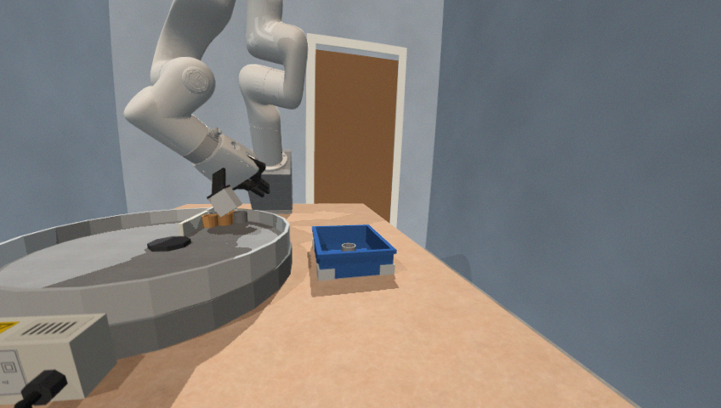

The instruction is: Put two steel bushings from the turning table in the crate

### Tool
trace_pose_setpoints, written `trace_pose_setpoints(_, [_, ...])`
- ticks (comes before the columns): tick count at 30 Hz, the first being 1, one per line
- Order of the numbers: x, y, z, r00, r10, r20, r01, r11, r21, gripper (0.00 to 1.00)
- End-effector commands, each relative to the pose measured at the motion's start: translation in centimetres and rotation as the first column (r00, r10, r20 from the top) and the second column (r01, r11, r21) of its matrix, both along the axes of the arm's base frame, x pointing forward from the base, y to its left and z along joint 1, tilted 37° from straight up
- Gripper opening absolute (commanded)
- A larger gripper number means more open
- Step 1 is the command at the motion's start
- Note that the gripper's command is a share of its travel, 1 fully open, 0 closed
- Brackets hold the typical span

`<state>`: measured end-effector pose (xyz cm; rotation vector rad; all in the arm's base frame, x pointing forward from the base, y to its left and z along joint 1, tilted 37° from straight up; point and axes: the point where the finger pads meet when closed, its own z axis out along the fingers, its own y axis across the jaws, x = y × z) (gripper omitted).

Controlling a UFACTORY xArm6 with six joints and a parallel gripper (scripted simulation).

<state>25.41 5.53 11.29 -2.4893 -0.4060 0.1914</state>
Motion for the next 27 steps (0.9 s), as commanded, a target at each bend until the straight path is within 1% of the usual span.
trace_pose_setpoints(1, [0.2,-0.3,0.1,0.993,-0.113,-0.027,0.114,0.994,0.002,0.10])
trace_pose_setpoints(2, [0.2,-0.4,0.1,0.984,-0.172,-0.045,0.173,0.985,0.005,0.10])
trace_pose_setpoints(3, [0.3,-0.5,0.1,0.978,-0.203,-0.054,0.203,0.979,0.007,0.10])
trace_pose_setpoints(11, [0.6,-1.1,0.1,0.920,-0.376,-0.113,0.379,0.925,0.012,0.10])
trace_pose_setpoints(16, [0.8,-1.5,0.2,0.864,-0.479,-0.154,0.487,0.873,0.012,0.10])
trace_pose_setpoints(18, [0.8,-1.5,0.2,0.864,-0.479,-0.154,0.487,0.873,0.012,0.10])
trace_pose_setpoints(20, [1.0,-1.8,0.2,0.813,-0.551,-0.186,0.563,0.826,0.010,0.10])
trace_pose_setpoints(27, [1.3,-2.5,0.3,0.708,-0.663,-0.243,0.684,0.729,0.003,0.10])
